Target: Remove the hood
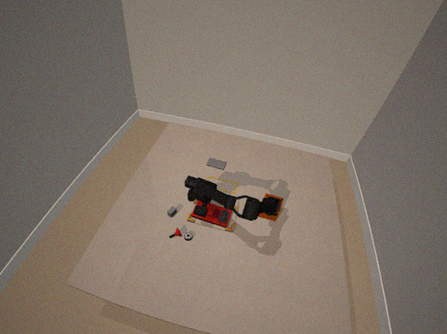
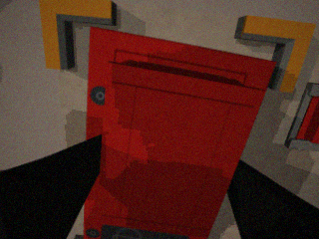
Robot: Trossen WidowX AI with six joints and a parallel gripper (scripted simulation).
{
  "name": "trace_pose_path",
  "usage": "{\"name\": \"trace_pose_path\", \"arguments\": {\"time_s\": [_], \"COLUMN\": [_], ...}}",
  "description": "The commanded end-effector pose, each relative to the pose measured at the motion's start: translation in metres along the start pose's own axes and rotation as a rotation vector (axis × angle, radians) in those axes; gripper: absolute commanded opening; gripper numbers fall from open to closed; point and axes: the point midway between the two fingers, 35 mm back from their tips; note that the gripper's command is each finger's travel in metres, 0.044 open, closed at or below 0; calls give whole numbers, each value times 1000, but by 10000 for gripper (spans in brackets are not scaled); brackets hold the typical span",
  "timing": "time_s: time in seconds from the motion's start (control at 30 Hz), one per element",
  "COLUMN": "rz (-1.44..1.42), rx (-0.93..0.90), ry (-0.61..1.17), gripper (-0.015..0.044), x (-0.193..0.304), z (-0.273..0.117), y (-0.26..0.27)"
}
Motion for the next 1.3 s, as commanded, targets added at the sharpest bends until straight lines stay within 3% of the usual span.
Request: {"name": "trace_pose_path", "arguments": {"time_s": [0.0, 0.9, 1.27], "rz": [-3, -2, -2], "rx": [3, 2, 3], "ry": [-3, -3, -3], "gripper": [0, 0, 0], "x": [-1, -1, 0], "z": [-5, -23, -66], "y": [-1, -1, -1]}}
Point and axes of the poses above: the point midway between the two fingers, 35 mm back from their tips, its own z axis out along the fingers, its own y axis across the jaws, x = y × z, and after that the axes turned 10 degrees about -z, right-handed
